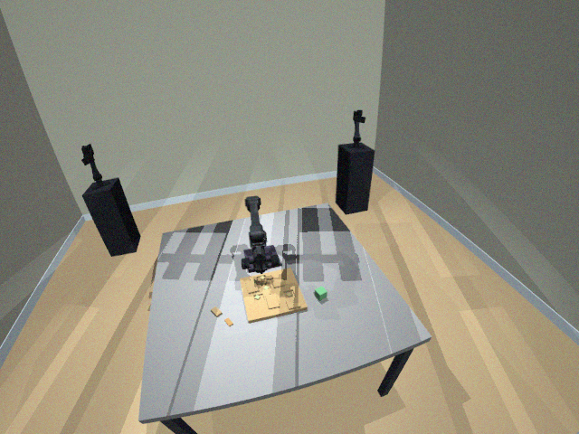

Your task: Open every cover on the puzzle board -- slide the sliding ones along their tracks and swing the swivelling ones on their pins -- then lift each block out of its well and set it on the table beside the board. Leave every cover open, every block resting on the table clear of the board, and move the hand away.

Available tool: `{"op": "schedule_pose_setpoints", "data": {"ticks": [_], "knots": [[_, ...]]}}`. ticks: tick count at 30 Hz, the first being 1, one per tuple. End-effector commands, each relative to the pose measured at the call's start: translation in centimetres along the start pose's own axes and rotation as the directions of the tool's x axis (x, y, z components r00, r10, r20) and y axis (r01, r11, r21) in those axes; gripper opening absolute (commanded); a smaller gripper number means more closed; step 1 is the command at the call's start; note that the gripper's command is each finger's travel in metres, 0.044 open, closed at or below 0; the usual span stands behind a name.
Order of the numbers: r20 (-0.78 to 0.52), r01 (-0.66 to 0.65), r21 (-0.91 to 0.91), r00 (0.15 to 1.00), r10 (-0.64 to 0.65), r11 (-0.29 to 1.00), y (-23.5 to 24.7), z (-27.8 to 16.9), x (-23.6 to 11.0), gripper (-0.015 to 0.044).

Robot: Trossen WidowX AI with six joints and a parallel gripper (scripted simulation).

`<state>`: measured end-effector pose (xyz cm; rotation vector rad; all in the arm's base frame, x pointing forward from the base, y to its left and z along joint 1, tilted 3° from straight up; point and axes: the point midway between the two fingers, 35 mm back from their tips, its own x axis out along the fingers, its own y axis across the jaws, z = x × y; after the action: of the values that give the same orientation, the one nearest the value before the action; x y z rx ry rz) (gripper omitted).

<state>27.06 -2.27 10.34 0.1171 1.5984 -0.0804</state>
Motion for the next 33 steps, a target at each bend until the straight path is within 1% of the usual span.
{"op": "schedule_pose_setpoints", "data": {"ticks": [1, 5, 7, 14, 18, 25, 33], "knots": [[0.001, -0.004, -0.157, 1.0, 0.004, 0.988, 0.0, -2.0, 0.4, 0.0], [0.0, -0.004, -0.328, 1.0, 0.004, 0.945, -0.1, -4.2, 1.1, 0.0], [0.0, -0.004, -0.38, 1.0, 0.005, 0.925, -0.1, -4.9, 1.4, 0.0], [0.0, -0.004, -0.387, 1.0, 0.005, 0.922, -0.1, -4.9, 1.6, 0.0], [0.0, -0.004, -0.387, 1.0, 0.005, 0.922, -0.1, -4.8, 2.9, 0.0], [0.0, -0.004, -0.387, 1.0, 0.005, 0.922, -0.1, -4.7, 6.1, 0.0], [0.0, -0.004, -0.387, 1.0, 0.005, 0.922, -0.2, -4.7, 6.7, 0.0]]}}
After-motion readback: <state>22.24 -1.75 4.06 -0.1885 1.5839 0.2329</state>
